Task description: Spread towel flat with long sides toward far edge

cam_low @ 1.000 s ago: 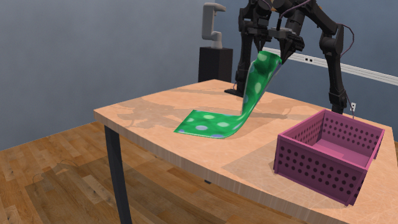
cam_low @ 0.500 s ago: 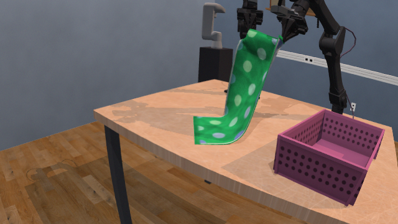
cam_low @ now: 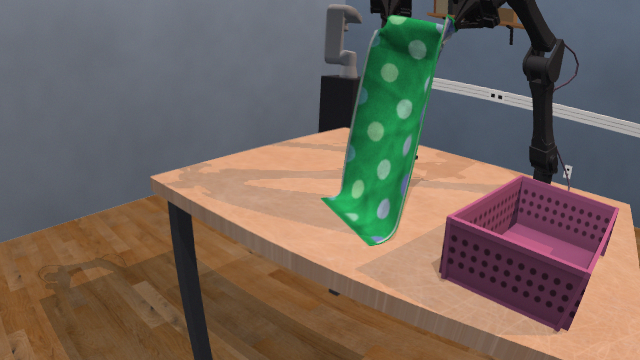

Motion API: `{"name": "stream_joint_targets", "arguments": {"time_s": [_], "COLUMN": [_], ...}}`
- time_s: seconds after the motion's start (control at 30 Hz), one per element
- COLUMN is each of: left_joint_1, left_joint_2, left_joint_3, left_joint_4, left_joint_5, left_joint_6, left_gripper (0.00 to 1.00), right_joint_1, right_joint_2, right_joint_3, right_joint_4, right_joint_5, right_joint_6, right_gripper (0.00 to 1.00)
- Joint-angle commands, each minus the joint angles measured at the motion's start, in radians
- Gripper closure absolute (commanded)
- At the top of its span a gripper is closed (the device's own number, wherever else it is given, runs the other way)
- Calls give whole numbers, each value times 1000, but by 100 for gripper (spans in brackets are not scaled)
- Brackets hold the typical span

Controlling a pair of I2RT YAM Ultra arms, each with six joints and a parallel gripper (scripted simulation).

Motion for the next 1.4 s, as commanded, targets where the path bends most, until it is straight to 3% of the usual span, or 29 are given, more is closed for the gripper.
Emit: {"name": "stream_joint_targets", "arguments": {"time_s": [0.0,0.23,0.63,1.37], "left_joint_1": [13,24,38,39], "left_joint_2": [-69,-117,-47,-46], "left_joint_3": [-101,-165,-39,-11], "left_joint_4": [152,277,283,268], "left_joint_5": [6,44,94,85], "left_joint_6": [55,105,150,152], "left_gripper": [100,100,100,100], "right_joint_1": [-28,-53,-77,-77], "right_joint_2": [-45,17,102,95], "right_joint_3": [-54,49,212,234], "right_joint_4": [134,180,154,145], "right_joint_5": [2,-3,-6,-6], "right_joint_6": [-12,-11,-10,-10], "right_gripper": [100,100,100,100]}}
